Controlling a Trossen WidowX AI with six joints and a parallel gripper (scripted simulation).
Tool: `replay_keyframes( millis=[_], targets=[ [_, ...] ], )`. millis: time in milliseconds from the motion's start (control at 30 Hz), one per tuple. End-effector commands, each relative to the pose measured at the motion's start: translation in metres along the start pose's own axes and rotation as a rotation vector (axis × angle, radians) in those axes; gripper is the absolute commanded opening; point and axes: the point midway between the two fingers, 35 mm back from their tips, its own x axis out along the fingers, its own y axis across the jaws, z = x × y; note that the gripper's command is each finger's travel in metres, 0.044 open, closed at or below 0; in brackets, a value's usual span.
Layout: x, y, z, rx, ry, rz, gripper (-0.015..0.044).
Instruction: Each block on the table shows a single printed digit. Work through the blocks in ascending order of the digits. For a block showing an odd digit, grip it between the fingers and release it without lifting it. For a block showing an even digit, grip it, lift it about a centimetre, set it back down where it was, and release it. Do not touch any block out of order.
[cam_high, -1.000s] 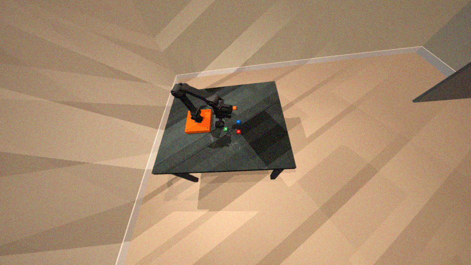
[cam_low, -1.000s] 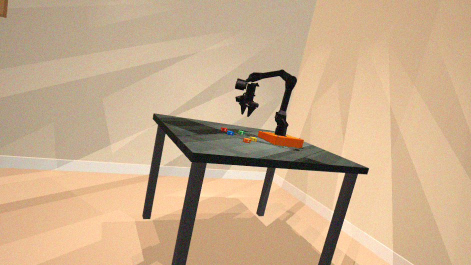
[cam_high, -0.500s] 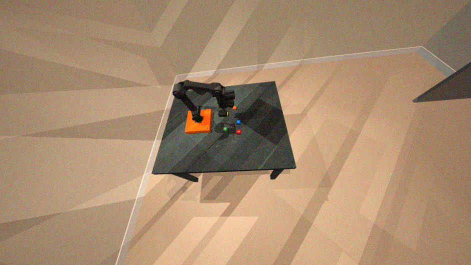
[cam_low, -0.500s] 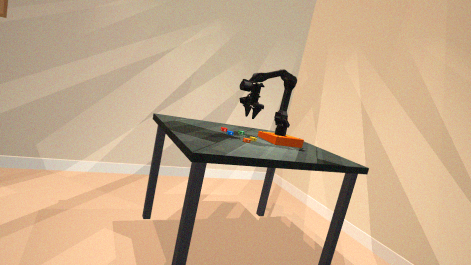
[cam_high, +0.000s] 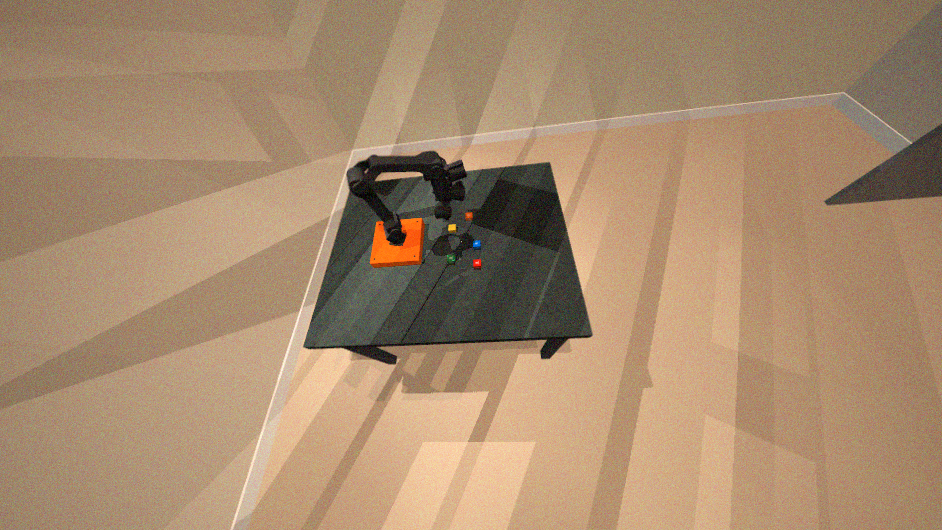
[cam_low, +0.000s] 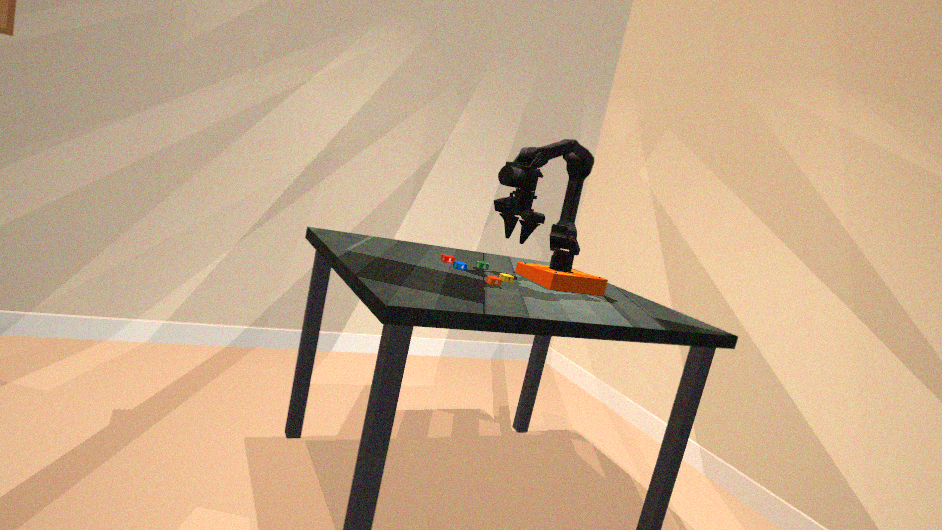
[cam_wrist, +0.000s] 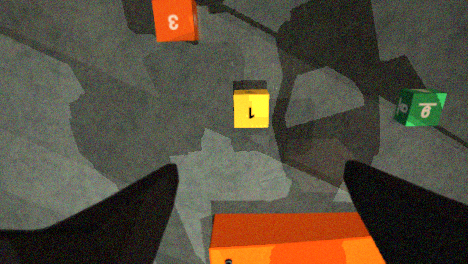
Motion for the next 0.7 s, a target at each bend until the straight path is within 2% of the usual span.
replay_keyframes(
  millis=[0, 300, 567, 667],
  targets=[
    [0.0, 0.0, 0.0, 0.004, 0.0, -0.004, 0.04],
    [0.0, 0.001, 0.001, 0.004, -0.001, -0.004, 0.04],
    [-0.002, 0.055, 0.066, 0.005, -0.006, 0.001, 0.04],
    [-0.001, 0.061, 0.071, 0.005, -0.007, 0.002, 0.04]
  ],
)
